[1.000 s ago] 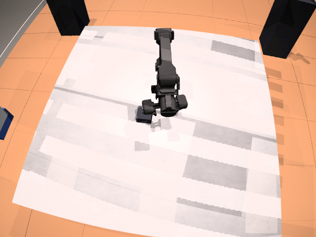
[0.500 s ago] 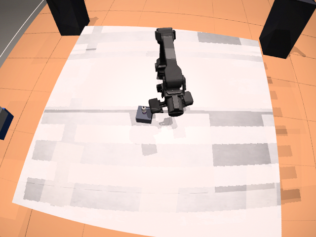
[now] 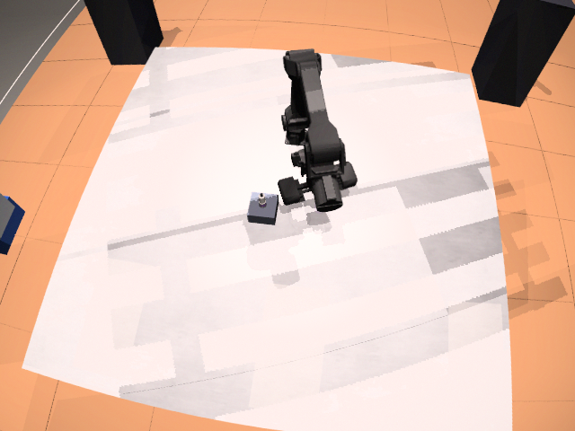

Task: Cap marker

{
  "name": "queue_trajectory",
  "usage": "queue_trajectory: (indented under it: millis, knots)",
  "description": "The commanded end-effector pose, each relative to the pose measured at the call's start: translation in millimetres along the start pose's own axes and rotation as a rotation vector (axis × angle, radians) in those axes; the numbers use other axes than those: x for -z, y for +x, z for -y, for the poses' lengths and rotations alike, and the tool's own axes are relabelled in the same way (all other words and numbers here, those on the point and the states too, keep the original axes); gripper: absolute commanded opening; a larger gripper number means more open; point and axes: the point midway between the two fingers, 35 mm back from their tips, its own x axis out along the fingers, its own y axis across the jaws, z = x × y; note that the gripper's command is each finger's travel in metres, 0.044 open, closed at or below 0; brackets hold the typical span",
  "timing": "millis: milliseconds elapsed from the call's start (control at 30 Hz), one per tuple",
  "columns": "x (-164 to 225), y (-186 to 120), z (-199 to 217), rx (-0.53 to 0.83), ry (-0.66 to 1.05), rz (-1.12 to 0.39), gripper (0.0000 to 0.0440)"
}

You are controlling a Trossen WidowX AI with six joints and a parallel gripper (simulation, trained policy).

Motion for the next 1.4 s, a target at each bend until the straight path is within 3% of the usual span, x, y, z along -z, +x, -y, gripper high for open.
queue_trajectory:
  millis: [0,1167,1367]
  knots:
    - [-4,6,6,0.01,-0.008,0.018,0.0328]
    - [-23,69,24,0.016,-0.152,0.104,0.0275]
    - [-24,76,23,-0.004,-0.179,0.101,0.0244]
